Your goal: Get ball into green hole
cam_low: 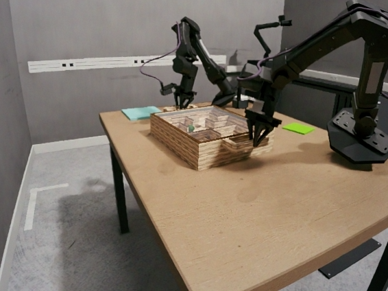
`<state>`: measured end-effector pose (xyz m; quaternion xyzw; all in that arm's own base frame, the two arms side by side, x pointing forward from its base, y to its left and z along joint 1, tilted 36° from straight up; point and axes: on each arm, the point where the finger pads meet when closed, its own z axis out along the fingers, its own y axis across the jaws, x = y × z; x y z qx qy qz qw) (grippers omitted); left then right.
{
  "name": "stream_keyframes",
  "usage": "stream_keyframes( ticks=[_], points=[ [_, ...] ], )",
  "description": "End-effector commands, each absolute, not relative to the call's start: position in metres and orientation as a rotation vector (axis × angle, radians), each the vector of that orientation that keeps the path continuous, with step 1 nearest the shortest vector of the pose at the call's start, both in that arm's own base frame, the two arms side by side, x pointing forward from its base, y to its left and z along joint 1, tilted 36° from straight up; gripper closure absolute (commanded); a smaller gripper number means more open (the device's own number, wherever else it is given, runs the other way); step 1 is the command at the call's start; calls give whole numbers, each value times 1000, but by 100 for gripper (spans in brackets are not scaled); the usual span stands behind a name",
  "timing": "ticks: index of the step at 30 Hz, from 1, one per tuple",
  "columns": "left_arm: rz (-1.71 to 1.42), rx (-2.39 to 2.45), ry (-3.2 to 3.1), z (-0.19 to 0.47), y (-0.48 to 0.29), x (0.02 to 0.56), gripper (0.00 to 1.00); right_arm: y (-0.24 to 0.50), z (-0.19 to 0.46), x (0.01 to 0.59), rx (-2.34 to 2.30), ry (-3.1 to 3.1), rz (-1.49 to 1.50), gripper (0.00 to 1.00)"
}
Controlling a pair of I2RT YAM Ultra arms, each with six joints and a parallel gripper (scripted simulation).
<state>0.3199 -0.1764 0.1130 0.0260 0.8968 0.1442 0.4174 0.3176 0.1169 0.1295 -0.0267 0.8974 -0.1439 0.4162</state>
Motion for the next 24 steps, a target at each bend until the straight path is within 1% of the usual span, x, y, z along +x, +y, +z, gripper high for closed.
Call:
stream_keyframes(
  ticks=[1,12,13,16,24],
  points=[
    [350,78,2255,112,-180,314,100,118,128,317,-81,2257,-366,66],
    [357,80,2260,110,-179,314,100,117,126,318,-69,2268,-378,66],
    [358,80,2260,109,-179,314,100,117,126,318,-69,2268,-379,100],
    [360,82,2262,109,-179,314,100,121,134,320,-57,2248,-336,100],
    [365,84,2264,107,-178,313,100,119,132,320,-52,2253,-342,100]
  ],
)
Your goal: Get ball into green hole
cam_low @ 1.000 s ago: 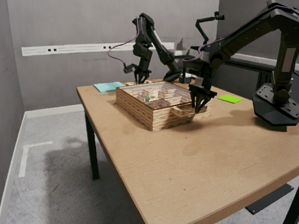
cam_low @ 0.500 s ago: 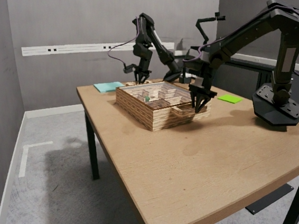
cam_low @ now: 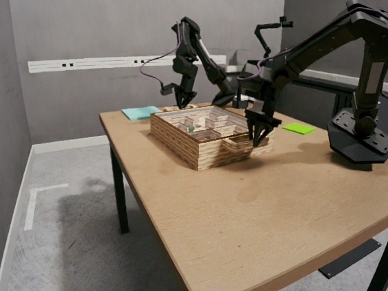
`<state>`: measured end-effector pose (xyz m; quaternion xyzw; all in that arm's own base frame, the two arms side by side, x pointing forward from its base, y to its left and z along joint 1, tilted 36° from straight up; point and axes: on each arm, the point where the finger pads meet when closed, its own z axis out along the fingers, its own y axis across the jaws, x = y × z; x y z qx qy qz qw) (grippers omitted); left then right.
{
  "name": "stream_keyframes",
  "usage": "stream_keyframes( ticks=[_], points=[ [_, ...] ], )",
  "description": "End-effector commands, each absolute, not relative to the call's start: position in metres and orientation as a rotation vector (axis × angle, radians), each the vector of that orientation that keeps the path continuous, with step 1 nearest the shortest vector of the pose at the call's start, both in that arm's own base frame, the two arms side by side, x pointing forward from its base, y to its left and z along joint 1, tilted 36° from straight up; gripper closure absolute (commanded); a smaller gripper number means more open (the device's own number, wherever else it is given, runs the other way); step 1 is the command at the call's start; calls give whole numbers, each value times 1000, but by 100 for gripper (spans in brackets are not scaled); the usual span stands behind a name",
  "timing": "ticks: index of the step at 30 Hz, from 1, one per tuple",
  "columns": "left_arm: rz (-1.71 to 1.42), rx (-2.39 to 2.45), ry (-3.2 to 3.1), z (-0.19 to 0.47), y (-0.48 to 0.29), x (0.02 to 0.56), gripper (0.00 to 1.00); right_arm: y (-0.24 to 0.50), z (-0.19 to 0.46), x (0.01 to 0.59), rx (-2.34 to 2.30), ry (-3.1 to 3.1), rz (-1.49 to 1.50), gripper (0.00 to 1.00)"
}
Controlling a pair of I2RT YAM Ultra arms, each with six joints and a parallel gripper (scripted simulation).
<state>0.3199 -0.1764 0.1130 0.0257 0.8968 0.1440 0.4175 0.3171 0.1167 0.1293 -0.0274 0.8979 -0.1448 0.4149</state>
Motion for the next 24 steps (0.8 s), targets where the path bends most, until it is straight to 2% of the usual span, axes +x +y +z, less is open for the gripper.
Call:
stream_keyframes(
  ticks=[1,16,24],
  points=[
    [366,84,2265,107,-178,313,100,119,132,320,-51,2253,-343,100],
    [378,87,2271,103,-176,313,100,115,129,321,-40,2262,-355,100],
    [319,42,2221,132,-184,319,100,123,145,315,-56,2228,-328,100]
  ],
)
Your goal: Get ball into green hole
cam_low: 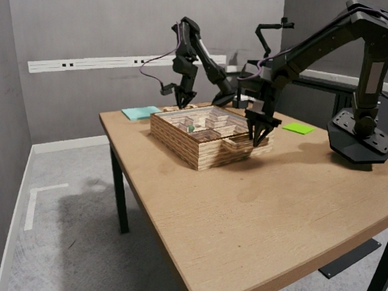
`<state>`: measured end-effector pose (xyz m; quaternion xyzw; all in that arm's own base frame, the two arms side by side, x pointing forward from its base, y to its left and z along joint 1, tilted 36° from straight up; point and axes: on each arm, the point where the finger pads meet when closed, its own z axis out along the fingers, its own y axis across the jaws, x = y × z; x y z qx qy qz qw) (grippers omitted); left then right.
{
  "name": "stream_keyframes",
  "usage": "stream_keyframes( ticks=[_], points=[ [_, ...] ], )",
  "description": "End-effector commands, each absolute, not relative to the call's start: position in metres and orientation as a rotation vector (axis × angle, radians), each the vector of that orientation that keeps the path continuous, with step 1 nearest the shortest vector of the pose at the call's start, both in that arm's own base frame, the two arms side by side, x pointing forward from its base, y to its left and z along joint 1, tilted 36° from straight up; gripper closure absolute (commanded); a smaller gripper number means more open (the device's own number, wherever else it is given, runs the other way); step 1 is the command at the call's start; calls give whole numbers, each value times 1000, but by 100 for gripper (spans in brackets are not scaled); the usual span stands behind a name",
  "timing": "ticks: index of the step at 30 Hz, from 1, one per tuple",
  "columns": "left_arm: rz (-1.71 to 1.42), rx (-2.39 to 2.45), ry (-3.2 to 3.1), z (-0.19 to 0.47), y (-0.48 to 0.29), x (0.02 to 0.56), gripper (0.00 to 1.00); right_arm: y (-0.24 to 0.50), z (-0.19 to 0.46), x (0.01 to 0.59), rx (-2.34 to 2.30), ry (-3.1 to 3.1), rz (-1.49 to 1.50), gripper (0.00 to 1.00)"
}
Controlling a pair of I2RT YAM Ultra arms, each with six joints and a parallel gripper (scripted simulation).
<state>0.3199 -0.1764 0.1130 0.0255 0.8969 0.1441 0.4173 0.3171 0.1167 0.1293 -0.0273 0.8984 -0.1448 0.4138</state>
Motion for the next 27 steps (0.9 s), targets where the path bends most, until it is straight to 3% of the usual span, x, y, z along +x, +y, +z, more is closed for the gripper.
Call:
stream_keyframes(
  ticks=[1,13,15,16,27],
  points=[
    [318,42,2221,133,-184,319,100,126,153,318,-47,2216,-314,100],
    [319,42,2214,143,-186,314,100,127,165,313,-42,2207,-316,100],
    [347,57,2248,121,-181,314,100,121,131,309,-75,2265,-358,100],
    [359,40,2232,137,-180,310,100,126,156,312,-52,2227,-317,100],
    [366,75,2167,167,-196,305,100,130,174,313,-73,2171,-285,100]
  ],
)
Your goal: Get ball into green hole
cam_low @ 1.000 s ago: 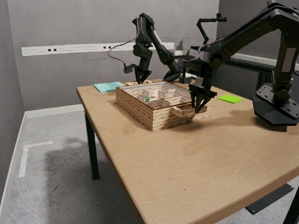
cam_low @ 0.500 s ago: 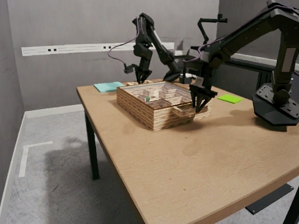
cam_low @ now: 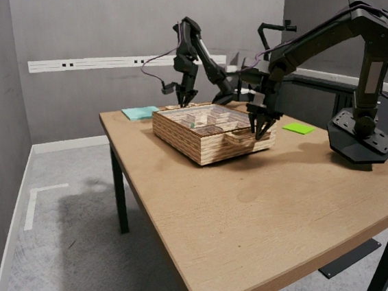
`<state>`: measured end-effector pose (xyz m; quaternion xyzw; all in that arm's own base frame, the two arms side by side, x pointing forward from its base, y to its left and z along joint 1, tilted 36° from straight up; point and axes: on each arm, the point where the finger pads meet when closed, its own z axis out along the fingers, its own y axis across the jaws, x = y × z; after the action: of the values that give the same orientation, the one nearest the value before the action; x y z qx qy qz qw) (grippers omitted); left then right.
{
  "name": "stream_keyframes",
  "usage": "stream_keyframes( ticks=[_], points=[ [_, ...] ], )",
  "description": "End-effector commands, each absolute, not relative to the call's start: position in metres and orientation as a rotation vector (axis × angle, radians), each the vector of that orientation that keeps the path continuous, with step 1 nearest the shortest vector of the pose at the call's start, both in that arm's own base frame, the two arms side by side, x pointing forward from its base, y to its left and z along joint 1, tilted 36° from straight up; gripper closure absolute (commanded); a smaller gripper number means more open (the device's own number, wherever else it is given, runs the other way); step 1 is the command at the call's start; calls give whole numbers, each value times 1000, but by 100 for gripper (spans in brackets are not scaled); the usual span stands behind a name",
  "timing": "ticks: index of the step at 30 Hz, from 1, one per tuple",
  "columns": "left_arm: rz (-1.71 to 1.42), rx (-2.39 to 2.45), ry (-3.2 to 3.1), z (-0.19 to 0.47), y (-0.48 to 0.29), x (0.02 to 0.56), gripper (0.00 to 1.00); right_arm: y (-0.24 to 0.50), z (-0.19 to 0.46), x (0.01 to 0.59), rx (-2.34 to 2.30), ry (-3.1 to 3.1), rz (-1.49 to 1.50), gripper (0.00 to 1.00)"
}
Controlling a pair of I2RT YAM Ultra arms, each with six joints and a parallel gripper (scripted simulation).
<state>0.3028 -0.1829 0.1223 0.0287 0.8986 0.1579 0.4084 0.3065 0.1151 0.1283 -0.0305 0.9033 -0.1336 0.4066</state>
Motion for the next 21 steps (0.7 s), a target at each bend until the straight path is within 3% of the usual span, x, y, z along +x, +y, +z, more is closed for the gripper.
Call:
stream_keyframes(
  ticks=[1,9,15,16,21],
  points=[
    [377,58,2175,168,-194,304,100,133,173,315,-79,2175,-266,100],
    [269,97,2205,153,-194,318,100,132,175,304,-56,2213,-431,100],
    [274,78,2177,164,-194,319,100,142,178,307,-69,2200,-397,100],
    [328,63,2156,170,-188,315,100,150,196,316,-59,2131,-286,100],
    [422,63,2192,162,-191,309,100,134,169,317,-84,2191,-269,100]
  ],
)
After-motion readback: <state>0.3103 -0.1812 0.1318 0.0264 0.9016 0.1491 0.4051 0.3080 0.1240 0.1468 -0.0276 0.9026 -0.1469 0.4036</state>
